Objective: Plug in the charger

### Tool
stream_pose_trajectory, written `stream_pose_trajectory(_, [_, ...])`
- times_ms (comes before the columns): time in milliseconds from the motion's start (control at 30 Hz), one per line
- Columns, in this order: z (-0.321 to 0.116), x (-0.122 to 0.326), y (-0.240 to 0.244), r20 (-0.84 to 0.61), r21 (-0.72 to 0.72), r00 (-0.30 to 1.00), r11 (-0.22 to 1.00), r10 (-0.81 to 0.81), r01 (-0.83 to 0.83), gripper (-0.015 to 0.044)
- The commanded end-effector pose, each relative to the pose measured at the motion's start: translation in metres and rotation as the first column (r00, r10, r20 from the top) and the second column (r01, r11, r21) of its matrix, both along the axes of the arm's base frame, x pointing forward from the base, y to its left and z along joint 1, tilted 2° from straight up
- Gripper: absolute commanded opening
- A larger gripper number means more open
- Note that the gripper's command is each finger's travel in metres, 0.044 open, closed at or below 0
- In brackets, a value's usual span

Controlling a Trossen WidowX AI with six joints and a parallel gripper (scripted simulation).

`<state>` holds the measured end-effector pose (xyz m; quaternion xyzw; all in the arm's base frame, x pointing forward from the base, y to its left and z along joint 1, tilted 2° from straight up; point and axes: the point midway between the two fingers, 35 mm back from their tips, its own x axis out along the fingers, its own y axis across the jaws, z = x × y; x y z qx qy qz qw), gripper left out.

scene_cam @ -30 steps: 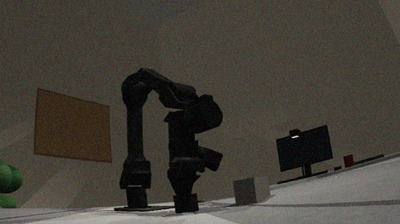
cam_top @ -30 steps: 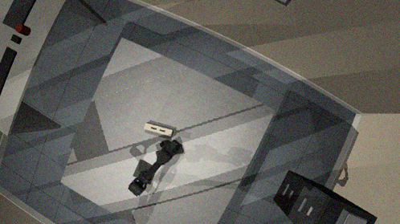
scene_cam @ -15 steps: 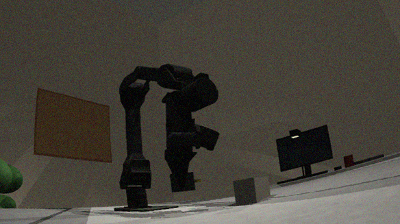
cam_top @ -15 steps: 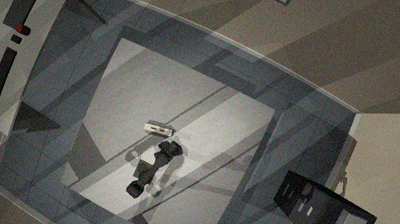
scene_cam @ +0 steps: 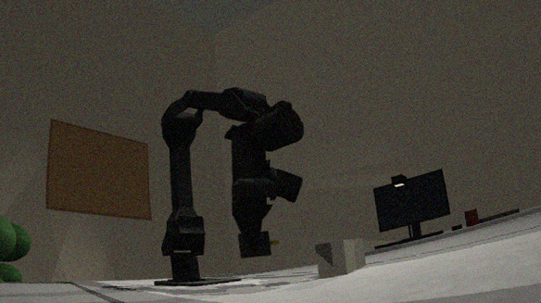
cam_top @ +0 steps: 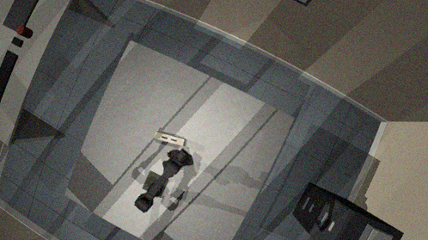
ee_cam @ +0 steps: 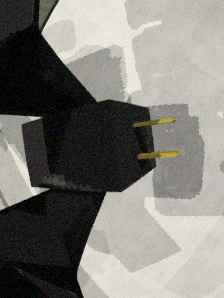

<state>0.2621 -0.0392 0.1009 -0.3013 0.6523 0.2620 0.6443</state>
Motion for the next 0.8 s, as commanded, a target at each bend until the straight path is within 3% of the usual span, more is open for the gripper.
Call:
stream_pose_trajectory(0, [-0.003,0.0,0.01,0.003,0.007,0.999,0.999,-0.036,0.036,0.0])
stream_pose_trajectory(767, [-0.018,-0.006,0.057,0.002,0.026,0.979,0.979,-0.202,0.201,0.0])
